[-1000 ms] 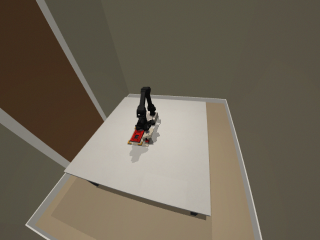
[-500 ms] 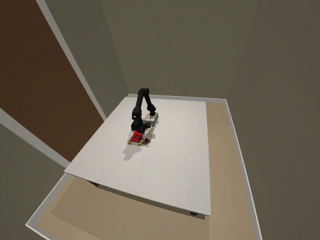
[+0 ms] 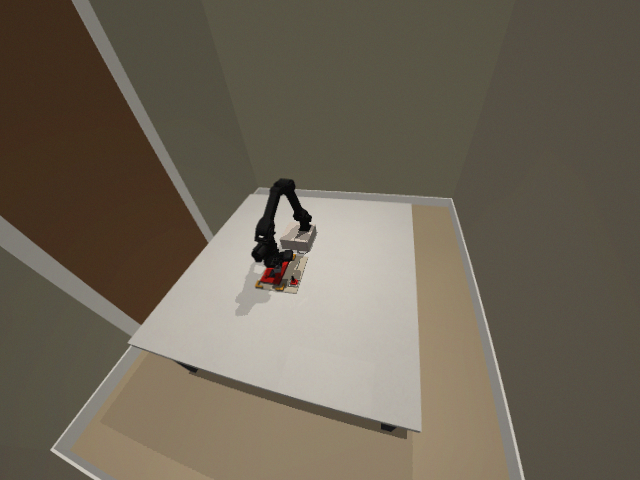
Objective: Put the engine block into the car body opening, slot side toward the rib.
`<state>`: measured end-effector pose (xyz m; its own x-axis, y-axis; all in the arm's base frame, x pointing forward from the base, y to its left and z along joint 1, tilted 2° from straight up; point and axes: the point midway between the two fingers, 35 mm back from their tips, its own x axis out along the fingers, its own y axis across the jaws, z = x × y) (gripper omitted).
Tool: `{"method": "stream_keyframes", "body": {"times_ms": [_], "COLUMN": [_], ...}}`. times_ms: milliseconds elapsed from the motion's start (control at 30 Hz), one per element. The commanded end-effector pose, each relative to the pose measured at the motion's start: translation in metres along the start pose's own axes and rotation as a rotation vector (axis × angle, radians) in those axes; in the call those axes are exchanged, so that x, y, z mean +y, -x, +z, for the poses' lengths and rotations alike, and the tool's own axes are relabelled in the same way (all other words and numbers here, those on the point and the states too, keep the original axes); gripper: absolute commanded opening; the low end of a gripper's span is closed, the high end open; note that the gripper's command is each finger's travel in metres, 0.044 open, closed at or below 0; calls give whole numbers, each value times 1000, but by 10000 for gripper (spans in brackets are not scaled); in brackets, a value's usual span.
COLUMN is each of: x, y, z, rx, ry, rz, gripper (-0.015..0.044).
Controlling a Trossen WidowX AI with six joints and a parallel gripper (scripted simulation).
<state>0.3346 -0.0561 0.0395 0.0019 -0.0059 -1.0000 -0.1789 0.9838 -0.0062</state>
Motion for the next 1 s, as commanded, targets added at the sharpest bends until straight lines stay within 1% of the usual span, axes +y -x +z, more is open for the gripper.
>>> {"method": "stream_keyframes", "body": {"times_ms": [0, 367, 567, 967], "x": [-12, -41, -40, -40], "y": [-5, -16, -16, -16], "z": [0, -4, -2, -2], "rx": [4, 5, 4, 5], "ry": [-53, -184, -200, -183], "rz": [-5, -8, -8, -8], "gripper": [0, 0, 157, 158]}}
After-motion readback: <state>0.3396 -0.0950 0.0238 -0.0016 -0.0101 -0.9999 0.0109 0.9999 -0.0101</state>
